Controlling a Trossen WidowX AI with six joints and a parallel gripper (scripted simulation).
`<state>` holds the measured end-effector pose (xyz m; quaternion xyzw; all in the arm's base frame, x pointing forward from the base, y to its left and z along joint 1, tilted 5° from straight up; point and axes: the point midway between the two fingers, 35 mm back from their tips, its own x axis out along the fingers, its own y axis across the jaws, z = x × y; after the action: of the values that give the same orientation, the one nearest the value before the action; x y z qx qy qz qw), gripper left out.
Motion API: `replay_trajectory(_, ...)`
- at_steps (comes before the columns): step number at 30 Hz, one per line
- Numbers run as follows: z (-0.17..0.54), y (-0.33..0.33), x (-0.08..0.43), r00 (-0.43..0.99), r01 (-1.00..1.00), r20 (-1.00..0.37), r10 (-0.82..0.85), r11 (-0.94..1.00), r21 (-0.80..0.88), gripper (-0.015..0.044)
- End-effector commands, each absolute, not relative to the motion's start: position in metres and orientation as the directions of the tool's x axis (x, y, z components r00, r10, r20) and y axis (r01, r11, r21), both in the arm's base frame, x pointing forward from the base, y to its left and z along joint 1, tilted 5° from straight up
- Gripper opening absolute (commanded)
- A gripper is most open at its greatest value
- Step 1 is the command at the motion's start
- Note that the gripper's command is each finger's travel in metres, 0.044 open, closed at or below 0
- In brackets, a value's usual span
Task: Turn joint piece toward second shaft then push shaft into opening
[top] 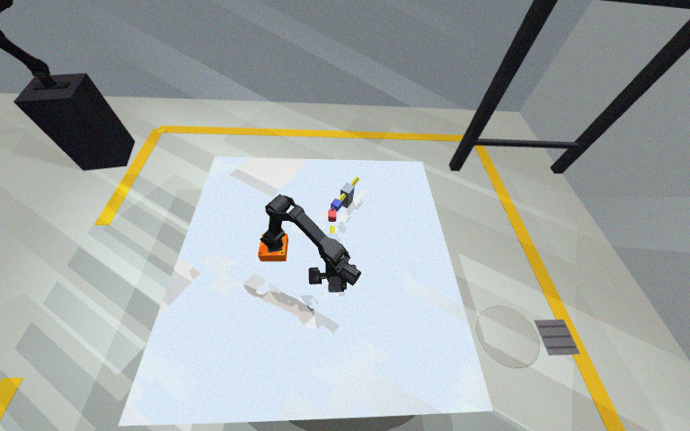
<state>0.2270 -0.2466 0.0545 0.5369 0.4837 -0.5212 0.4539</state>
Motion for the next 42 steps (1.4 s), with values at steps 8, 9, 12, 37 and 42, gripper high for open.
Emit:
replay_trajectory(8, 0.048, -0.245, 0.227, -0.007, 0.982, -0.999, 0.051, -0.190, -0.017, 0.0440)
replay_trajectory(9, 0.047, -0.245, 0.227, -0.007, 0.982, -0.999, 0.051, -0.190, -0.017, 0.0440)
replay_trajectory(12, 0.042, -0.245, 0.227, -0.007, 0.982, -0.999, 0.051, -0.190, -0.017, 0.0440)
replay_trajectory(37, 0.021, -0.243, 0.227, -0.008, 0.982, -0.999, 0.051, -0.190, -0.017, 0.0177)
replay_trajectory(42, 0.021, -0.243, 0.227, -0.008, 0.982, -0.999, 0.051, -0.190, -0.017, 0.0102)
